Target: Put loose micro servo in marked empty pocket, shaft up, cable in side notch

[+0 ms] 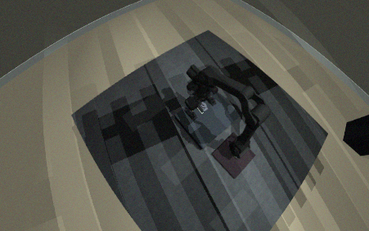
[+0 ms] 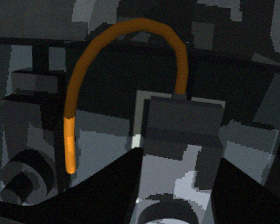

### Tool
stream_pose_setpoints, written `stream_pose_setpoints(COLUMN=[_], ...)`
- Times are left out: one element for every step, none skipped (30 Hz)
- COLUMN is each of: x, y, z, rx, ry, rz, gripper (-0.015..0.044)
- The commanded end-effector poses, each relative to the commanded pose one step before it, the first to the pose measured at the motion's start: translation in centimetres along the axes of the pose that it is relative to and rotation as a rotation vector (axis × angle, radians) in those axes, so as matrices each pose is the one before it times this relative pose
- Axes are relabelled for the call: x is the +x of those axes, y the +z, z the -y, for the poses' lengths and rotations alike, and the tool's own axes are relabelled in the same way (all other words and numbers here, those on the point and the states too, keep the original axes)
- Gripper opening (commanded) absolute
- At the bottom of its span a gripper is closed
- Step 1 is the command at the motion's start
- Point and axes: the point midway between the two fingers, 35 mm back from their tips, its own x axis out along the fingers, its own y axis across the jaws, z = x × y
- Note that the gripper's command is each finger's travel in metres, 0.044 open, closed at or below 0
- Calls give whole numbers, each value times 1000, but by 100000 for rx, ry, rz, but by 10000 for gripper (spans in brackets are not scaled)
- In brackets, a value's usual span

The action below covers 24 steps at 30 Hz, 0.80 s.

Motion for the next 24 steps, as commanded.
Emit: stream_pose_setpoints(x=[347,88,103,102,105,70,59,75,88,103,102,105,70,59,75,88,103,102,105,70,54,-137,-82,12], y=[2,0,0,0,0,-1,0,0,0,0,0,0,-1,0,0,0,0,0,-1,-1,0,3,9,-7], z=[-31,0,0,0,0,0,0,0,0,0,0,0,0,0,0,0,0,0,0,0,0,14,15,2], rx=[204,0,0,0,0,0,0,0,0,0,0,0,0,0,0,0,0,0,0,0,0,0,0,0], ry=[170,0,0,0,0,0,0,0,0,0,0,0,0,0,0,0,0,0,0,0,0,-1,-2,0], rz=[-58,0,0,0,0,0,0,0,0,0,0,0,0,0,0,0,0,0,0,0,0,1,1,-1], gripper=[0,0,0,0,0,0,0,0,0,0,0,0,0,0,0,0,0,0,0,0,0,26,53,79])
